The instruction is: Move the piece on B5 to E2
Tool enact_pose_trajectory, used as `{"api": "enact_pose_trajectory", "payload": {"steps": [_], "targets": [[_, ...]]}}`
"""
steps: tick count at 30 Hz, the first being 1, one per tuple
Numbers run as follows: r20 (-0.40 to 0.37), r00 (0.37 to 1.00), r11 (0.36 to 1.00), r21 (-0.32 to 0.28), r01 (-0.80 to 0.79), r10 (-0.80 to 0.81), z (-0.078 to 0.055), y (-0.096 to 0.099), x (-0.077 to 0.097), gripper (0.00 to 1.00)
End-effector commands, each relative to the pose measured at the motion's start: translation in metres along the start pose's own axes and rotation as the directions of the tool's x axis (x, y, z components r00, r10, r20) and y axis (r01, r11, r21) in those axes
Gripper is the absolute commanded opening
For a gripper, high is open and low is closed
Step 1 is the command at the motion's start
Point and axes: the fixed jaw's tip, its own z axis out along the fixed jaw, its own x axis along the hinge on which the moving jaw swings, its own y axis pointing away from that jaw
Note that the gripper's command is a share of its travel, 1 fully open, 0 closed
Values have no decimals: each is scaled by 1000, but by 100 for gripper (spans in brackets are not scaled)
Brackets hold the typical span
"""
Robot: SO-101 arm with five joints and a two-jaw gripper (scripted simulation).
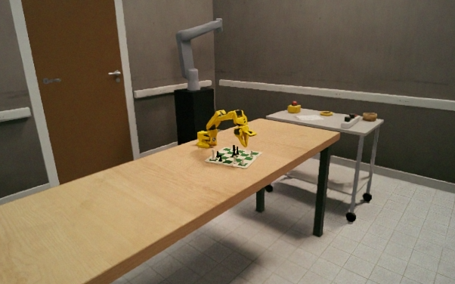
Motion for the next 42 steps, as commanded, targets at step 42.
{"api": "enact_pose_trajectory", "payload": {"steps": [42], "targets": [[-24,1000,1000,-5,11,-11,41,4,14,0]]}}
